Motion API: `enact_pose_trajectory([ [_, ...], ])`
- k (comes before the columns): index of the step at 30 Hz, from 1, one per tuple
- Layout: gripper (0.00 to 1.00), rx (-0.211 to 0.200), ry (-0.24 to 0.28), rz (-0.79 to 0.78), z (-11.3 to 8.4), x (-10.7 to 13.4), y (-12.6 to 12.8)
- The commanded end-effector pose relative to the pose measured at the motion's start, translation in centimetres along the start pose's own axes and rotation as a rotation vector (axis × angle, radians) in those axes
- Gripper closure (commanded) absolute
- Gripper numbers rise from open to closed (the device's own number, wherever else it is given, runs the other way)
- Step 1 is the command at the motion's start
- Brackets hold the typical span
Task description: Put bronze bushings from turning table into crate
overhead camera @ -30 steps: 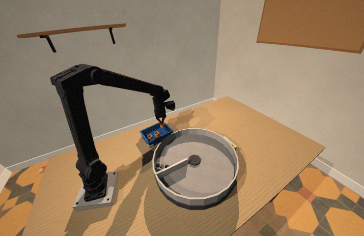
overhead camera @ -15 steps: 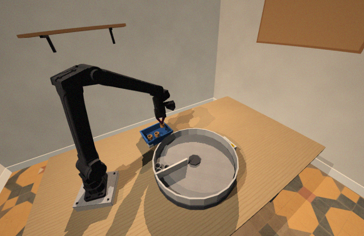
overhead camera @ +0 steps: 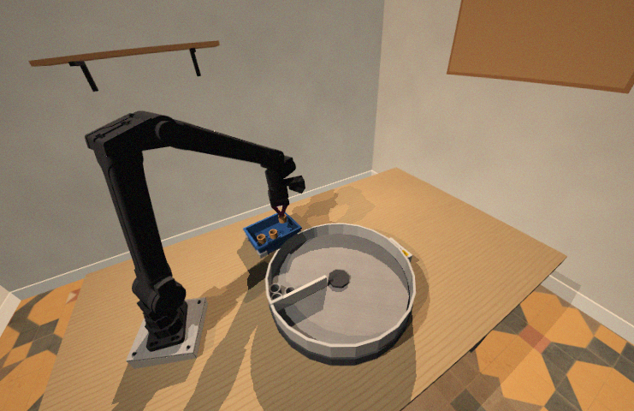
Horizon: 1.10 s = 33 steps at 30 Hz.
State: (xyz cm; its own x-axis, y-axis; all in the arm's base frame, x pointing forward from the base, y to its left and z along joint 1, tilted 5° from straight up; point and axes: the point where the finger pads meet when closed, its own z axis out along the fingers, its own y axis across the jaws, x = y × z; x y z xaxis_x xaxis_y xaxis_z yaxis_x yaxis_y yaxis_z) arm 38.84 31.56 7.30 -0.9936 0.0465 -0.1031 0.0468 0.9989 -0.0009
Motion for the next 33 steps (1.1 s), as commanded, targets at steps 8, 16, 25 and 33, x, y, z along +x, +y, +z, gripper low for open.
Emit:
enact_pose_trajectory([
  [8,1.0,0.002,-0.003,-0.005,0.18,-0.21,-0.56],
  [16,1.0,0.002,-0.003,-0.005,0.18,-0.21,-0.56],
  [25,1.0,0.002,-0.003,-0.005,0.18,-0.21,-0.56],
  [33,1.0,-0.014,-0.02,-0.002,-0.45,-0.37,-0.51],
])
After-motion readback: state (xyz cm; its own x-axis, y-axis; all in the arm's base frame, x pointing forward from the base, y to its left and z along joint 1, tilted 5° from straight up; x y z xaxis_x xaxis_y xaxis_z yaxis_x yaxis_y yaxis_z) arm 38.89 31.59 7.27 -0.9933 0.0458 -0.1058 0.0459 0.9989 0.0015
